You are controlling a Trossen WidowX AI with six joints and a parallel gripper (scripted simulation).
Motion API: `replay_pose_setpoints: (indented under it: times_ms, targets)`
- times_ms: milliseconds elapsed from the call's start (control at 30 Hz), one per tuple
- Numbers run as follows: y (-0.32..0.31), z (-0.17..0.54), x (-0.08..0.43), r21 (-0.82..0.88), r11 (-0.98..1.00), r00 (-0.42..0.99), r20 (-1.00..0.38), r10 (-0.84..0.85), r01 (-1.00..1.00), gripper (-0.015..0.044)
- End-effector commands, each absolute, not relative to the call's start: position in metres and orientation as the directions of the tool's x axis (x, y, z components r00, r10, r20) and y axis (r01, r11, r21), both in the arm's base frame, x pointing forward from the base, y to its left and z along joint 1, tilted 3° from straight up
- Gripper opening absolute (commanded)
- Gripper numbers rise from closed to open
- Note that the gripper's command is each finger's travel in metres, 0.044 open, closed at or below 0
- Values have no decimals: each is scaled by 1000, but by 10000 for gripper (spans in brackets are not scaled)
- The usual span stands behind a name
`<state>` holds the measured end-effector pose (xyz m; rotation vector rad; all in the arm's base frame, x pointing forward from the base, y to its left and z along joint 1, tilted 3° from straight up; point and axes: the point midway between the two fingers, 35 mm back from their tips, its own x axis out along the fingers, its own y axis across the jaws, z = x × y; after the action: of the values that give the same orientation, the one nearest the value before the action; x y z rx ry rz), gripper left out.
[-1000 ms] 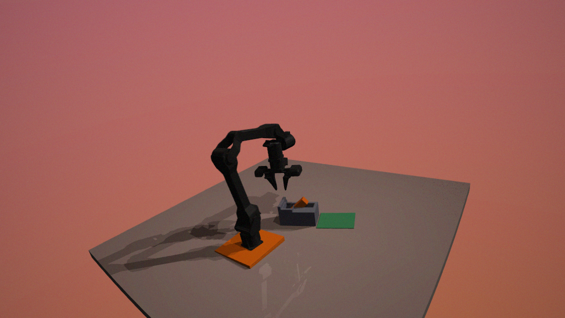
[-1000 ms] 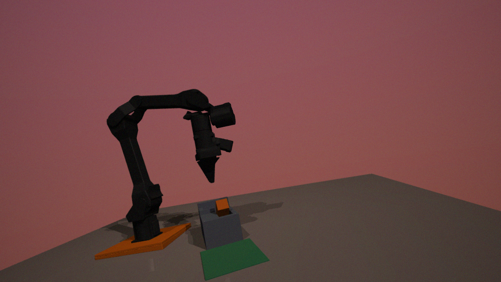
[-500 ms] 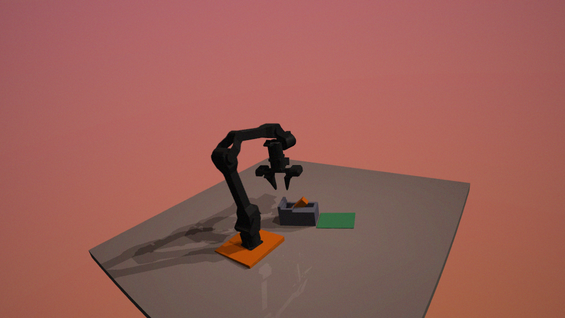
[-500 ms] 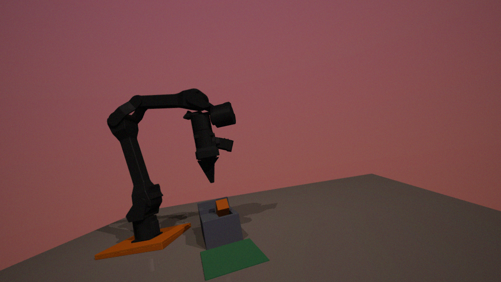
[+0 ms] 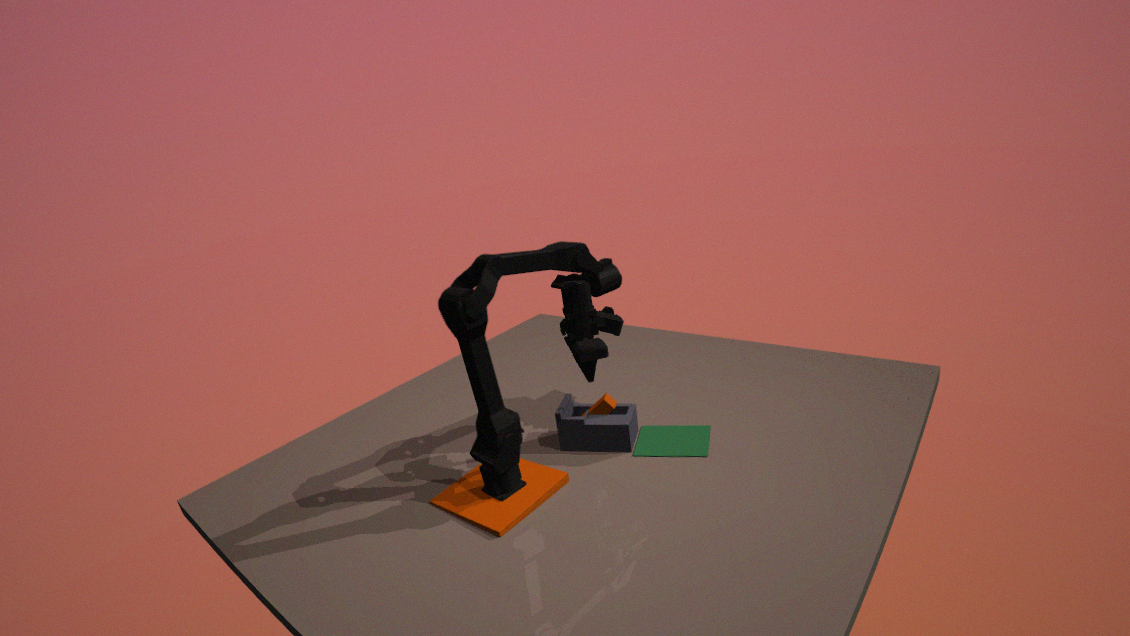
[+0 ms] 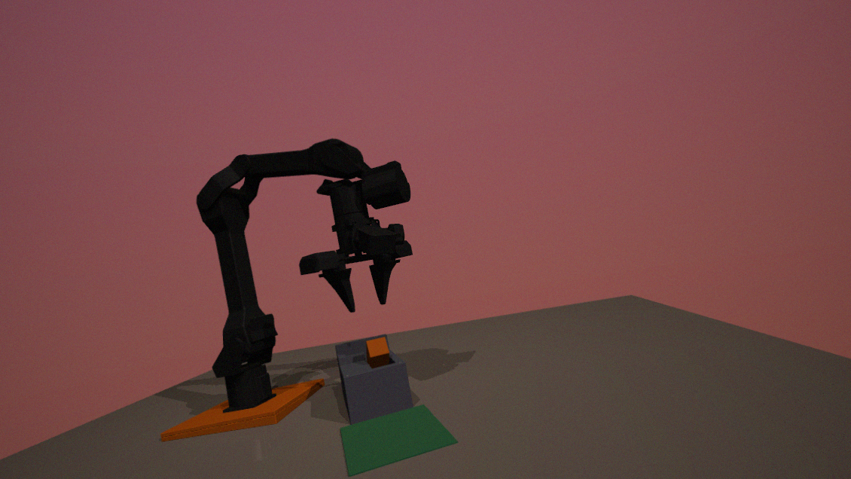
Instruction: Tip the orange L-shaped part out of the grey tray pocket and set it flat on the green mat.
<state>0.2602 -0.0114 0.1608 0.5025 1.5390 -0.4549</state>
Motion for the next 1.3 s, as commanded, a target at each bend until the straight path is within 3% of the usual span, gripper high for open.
replay_pose_setpoints:
  times_ms: [0, 1267]
  targets:
    - [-32, 160, 272, -3, 493, -19, -999, 27, 870, 280]
    - [-31, 96, 272, -2, 493, -18, -999, 28, 870, 280]
